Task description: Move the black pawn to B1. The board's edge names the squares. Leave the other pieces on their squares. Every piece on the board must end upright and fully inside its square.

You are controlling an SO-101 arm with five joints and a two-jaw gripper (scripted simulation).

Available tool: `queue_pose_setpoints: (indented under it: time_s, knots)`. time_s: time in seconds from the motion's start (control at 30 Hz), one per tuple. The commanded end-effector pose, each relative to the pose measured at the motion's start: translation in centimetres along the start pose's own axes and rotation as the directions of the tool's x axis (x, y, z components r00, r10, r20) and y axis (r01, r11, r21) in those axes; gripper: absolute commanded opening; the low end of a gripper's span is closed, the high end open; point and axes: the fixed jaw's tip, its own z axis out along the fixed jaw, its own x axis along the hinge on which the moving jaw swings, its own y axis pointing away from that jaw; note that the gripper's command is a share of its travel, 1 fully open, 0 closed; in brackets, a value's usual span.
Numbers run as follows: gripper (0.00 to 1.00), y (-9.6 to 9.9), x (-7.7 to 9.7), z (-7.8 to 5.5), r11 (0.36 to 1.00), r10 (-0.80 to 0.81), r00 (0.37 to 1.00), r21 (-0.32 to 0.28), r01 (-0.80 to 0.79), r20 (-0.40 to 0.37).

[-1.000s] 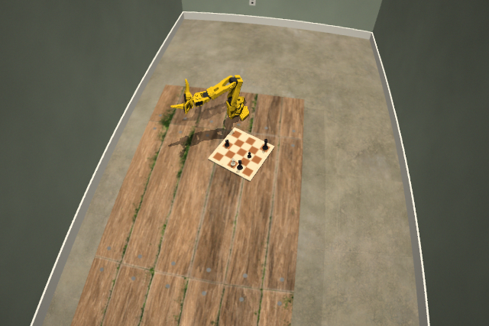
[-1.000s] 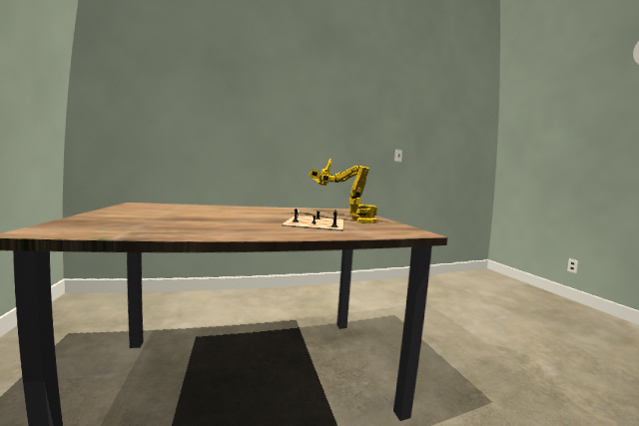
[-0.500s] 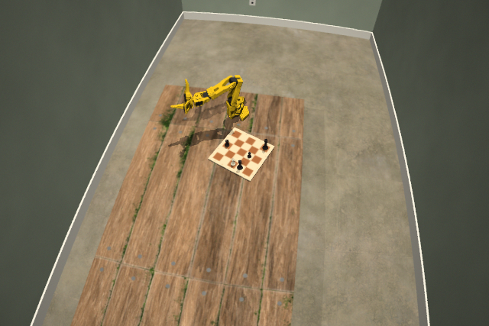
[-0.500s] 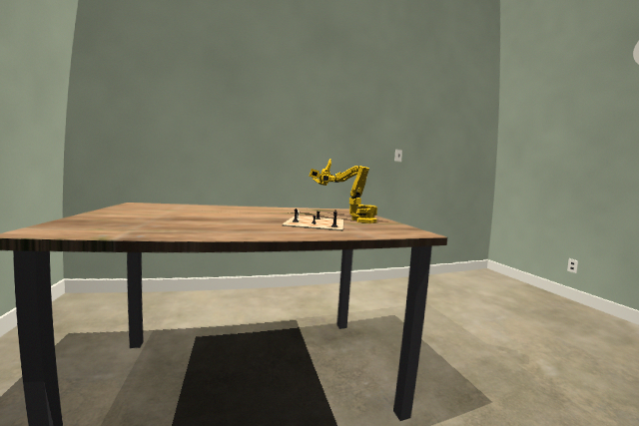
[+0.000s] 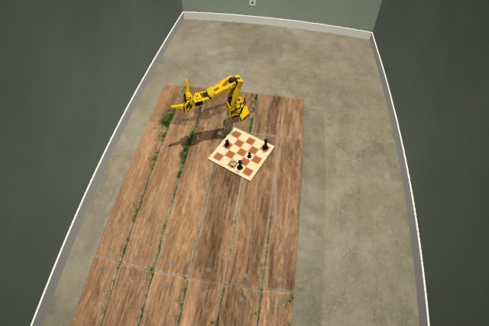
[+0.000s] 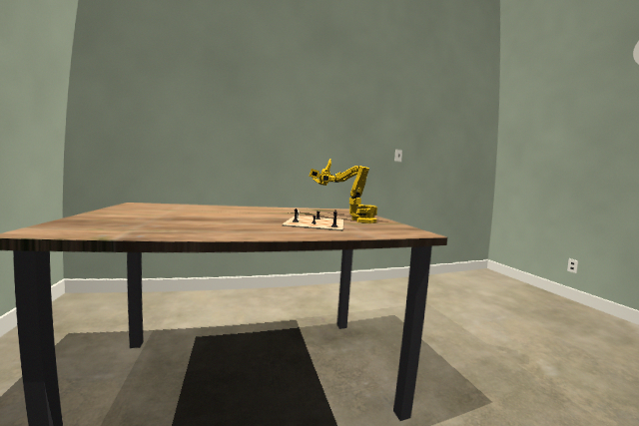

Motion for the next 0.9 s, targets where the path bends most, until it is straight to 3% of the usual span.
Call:
queue_pose_setpoints:
  time_s: [0.0, 0.6, 0.87]
  knots:
    - [1.0, -0.1, 0.0, 0.0, 1.0, 0.001, 1.0, 0.004, -0.001, 0.001]
    - [1.0, -0.3, -0.2, -0.1, 1.0, 0.004, 1.0, 0.009, -0.004, 0.007]
    - [0.97, -0.2, -2.7, -0.7, 0.997, 0.068, 0.995, -0.033, -0.066, 0.073]
